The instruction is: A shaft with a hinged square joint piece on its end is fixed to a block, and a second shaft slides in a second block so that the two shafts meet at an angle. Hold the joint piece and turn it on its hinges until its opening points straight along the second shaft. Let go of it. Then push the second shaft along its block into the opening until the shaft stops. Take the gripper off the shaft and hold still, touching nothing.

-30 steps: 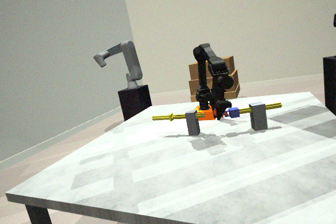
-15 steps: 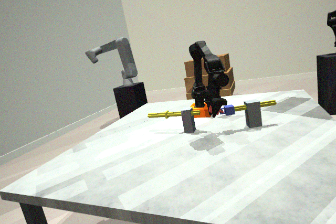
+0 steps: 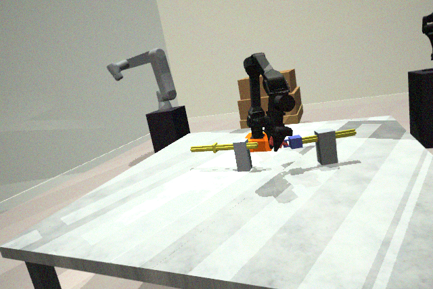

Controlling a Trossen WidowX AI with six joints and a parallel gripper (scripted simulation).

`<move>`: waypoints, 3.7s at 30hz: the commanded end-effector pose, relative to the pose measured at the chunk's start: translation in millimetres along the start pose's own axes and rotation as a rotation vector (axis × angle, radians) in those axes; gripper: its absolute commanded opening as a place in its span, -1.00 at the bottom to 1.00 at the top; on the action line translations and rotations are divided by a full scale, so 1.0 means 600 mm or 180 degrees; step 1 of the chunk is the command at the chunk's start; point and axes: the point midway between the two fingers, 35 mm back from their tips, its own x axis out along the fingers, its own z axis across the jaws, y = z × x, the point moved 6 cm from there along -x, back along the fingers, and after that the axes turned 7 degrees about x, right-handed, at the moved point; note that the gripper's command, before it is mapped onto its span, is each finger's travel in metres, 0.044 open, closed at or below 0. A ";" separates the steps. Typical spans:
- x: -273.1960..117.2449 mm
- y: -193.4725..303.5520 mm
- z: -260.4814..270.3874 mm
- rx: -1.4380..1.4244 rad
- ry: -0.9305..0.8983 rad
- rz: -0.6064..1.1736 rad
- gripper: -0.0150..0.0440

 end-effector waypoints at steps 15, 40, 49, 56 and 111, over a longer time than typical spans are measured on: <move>0.002 0.000 0.000 -0.0010 0.0003 -0.0013 0.12; 0.002 0.000 0.000 -0.0010 0.0003 -0.0013 0.12; 0.000 0.000 0.000 0.0000 0.0000 0.0000 -0.08; 0.000 0.000 0.000 0.0000 0.0000 0.0000 -0.49; 0.044 -0.038 -0.044 0.1619 0.0170 0.1421 -0.49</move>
